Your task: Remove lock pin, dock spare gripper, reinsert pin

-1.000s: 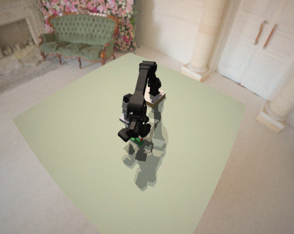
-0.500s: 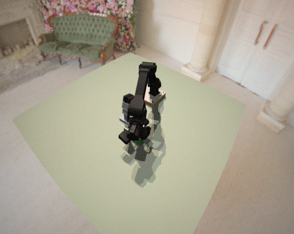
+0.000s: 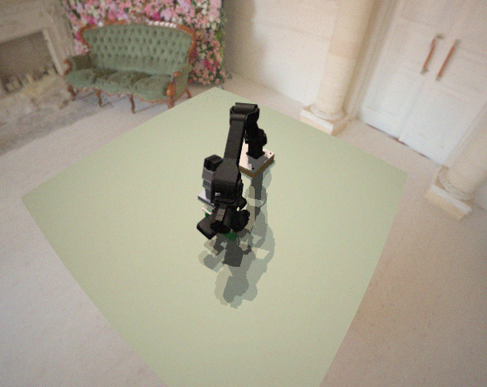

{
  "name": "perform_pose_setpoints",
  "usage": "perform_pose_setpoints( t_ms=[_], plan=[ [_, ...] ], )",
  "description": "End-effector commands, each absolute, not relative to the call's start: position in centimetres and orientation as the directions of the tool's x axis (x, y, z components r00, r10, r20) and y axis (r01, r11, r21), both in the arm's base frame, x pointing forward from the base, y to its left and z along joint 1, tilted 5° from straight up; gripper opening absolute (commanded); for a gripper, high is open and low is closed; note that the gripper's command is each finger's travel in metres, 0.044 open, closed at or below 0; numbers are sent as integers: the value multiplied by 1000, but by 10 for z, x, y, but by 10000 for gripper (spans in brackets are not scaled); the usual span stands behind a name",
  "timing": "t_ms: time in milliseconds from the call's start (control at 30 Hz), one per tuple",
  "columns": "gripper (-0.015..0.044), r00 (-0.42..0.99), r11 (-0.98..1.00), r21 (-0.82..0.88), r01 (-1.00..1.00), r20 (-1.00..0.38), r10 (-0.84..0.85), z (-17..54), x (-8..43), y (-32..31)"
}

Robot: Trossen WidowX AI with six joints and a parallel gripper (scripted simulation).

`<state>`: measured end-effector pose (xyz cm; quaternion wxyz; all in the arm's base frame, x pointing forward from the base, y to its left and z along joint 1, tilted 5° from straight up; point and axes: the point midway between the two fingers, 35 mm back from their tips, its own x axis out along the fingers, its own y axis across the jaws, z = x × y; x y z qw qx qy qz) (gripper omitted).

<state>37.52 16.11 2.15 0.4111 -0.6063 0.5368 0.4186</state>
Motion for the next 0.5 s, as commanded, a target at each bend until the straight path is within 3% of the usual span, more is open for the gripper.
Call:
perform_pose_setpoints(
  t_ms=[0,467],
  plan=[
    [0,76,-88,-51,-995,-947,-311,21,376,160],
    [0,76,-88,-51,-995,-948,-311,42,376,162]
  ],
)
